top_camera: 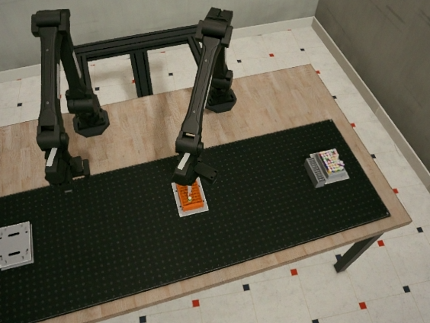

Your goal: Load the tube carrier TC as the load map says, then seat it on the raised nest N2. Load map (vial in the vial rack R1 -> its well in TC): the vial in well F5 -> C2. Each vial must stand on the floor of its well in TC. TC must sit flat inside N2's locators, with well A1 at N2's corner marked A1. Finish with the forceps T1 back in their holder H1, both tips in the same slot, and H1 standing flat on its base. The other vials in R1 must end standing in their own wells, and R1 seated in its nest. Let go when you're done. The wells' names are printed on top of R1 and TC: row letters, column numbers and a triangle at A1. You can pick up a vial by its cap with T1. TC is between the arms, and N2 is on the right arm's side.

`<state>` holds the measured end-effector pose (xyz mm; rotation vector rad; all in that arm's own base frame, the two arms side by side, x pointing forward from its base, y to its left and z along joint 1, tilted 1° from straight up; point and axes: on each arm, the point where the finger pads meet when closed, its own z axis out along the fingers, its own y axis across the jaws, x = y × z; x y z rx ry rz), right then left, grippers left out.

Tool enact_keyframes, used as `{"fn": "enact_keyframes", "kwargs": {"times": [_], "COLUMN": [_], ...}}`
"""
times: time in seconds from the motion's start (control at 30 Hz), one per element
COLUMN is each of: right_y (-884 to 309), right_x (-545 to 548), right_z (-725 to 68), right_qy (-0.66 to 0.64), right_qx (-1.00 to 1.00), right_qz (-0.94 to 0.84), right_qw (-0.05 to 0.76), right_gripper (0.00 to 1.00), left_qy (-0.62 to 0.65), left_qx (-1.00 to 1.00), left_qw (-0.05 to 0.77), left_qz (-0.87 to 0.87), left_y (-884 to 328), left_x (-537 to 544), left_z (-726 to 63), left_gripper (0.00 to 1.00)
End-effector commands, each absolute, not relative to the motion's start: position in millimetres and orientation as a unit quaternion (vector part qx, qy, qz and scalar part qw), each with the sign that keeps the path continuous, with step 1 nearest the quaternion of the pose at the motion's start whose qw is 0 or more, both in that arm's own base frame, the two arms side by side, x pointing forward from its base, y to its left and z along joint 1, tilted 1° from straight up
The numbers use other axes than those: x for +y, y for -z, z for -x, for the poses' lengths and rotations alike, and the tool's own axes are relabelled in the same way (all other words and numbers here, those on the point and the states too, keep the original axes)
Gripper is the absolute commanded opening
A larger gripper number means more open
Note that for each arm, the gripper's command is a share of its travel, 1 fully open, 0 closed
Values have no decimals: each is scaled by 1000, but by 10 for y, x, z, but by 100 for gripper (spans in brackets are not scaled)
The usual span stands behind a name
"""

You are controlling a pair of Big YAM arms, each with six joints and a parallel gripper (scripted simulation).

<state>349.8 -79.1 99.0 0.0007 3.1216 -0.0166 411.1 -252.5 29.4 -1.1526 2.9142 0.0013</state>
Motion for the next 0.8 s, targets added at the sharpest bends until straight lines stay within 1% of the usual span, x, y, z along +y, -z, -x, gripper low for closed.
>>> {"fn": "enact_keyframes", "kwargs": {"times": [0.0,0.33,0.43,0.77], "right_y": [-994,-994,-994,-994], "right_x": [-788,-788,-788,-788], "right_z": [-3504,-3504,-3504,-3504], "right_qy": [3,3,3,3], "right_qx": [1000,1000,1000,1000], "right_qz": [4,4,4,4], "right_qw": [3,3,3,3], "right_gripper": [100,100,100,100], "left_qy": [24,24,24,28], "left_qx": [930,930,930,930], "left_qw": [20,20,20,24], "left_qz": [365,365,365,365], "left_y": [-523,-520,-521,-564], "left_x": [-2652,-2651,-2651,-2682], "left_z": [-4166,-4163,-4164,-4210], "left_gripper": [11,11,8,8]}}
